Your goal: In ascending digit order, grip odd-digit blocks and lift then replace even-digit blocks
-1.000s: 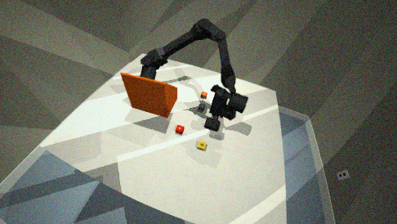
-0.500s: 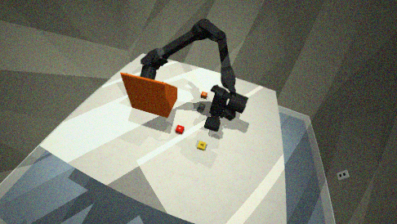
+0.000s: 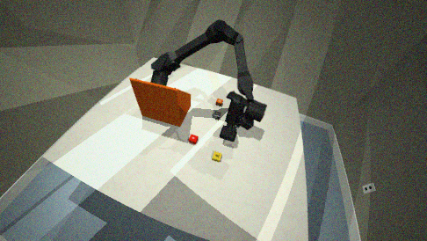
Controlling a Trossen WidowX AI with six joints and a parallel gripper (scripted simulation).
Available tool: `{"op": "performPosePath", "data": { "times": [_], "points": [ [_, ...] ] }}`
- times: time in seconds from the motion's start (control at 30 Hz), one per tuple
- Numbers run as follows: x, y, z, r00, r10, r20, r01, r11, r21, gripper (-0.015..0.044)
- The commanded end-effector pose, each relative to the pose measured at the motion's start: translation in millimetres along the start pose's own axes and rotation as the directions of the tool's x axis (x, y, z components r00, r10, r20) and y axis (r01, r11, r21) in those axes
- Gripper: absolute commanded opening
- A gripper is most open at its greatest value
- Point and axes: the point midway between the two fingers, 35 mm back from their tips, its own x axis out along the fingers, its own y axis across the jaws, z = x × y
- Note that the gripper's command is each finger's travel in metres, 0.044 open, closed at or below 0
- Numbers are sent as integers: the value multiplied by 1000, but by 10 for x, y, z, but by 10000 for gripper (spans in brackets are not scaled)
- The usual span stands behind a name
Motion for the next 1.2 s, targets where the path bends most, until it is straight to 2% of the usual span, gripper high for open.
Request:
{"op": "performPosePath", "data": {
  "times": [0.0,0.17,0.53,0.63,0.73,0.87,0.93,1.07,1.17],
  "points": [
    [2,5,2,1000,4,2,-4,1000,5,120],
    [2,5,2,1000,4,2,-4,1000,5,120],
    [2,5,2,1000,4,2,-4,1000,5,400],
    [-27,4,4,1000,4,2,-4,1000,5,400],
    [-333,0,5,1000,3,2,-3,1000,5,400],
    [-362,0,4,1000,3,2,-3,1000,5,400],
    [-492,-7,18,1000,1,2,-1,1000,5,348],
    [-1140,-9,8,1000,-1,2,1,1000,5,243],
    [-1174,-7,4,1000,-1,2,1,1000,5,164]
  ]
}}
